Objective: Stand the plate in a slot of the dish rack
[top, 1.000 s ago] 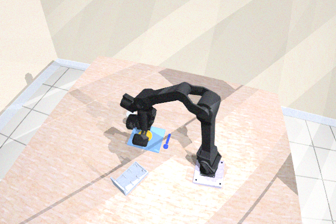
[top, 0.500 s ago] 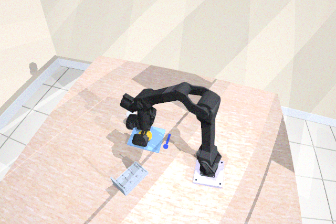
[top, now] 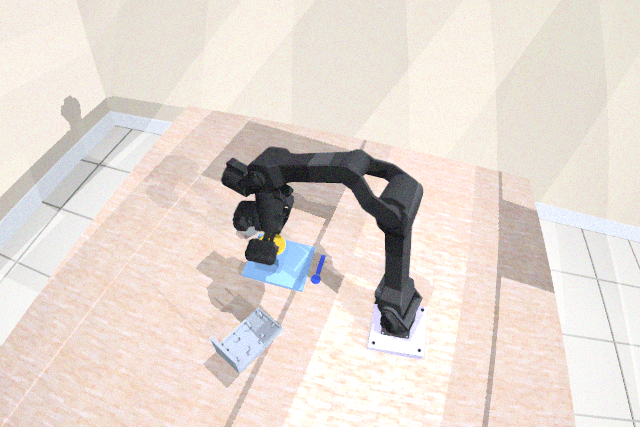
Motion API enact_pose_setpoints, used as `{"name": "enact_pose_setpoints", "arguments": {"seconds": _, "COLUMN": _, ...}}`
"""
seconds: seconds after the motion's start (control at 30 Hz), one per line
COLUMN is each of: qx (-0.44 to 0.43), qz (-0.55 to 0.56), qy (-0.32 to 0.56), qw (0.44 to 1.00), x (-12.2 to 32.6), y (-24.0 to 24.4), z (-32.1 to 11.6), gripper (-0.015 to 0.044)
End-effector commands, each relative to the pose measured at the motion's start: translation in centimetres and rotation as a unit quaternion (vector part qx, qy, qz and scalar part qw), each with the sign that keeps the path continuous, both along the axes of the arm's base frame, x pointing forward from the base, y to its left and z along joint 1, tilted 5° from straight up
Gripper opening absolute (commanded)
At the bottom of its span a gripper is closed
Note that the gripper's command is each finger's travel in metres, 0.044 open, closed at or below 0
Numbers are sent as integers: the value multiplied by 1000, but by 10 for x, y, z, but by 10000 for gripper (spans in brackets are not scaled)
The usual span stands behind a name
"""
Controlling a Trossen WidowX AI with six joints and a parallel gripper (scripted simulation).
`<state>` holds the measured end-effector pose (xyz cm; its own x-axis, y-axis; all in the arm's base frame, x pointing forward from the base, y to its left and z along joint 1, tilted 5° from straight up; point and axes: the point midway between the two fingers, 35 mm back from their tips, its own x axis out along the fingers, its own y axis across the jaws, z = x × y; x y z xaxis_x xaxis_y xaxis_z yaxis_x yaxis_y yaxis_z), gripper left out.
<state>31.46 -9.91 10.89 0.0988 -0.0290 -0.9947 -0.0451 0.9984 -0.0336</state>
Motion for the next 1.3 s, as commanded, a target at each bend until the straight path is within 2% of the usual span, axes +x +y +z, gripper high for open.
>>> {"name": "enact_pose_setpoints", "arguments": {"seconds": 0.0, "qx": 0, "qz": -1, "qy": -4, "qw": 1000, "x": 1, "y": 0, "z": 18, "gripper": 0}}
{"name": "enact_pose_setpoints", "arguments": {"seconds": 0.73, "qx": 0, "qz": -2, "qy": -6, "qw": 1000, "x": -2, "y": 0, "z": 97, "gripper": 0}}
{"name": "enact_pose_setpoints", "arguments": {"seconds": 1.13, "qx": 0, "qz": -1, "qy": -5, "qw": 1000, "x": -5, "y": 0, "z": 123, "gripper": 0}}
{"name": "enact_pose_setpoints", "arguments": {"seconds": 1.27, "qx": 5, "qz": -41, "qy": -5, "qw": 999, "x": -11, "y": 25, "z": 123, "gripper": 0}}
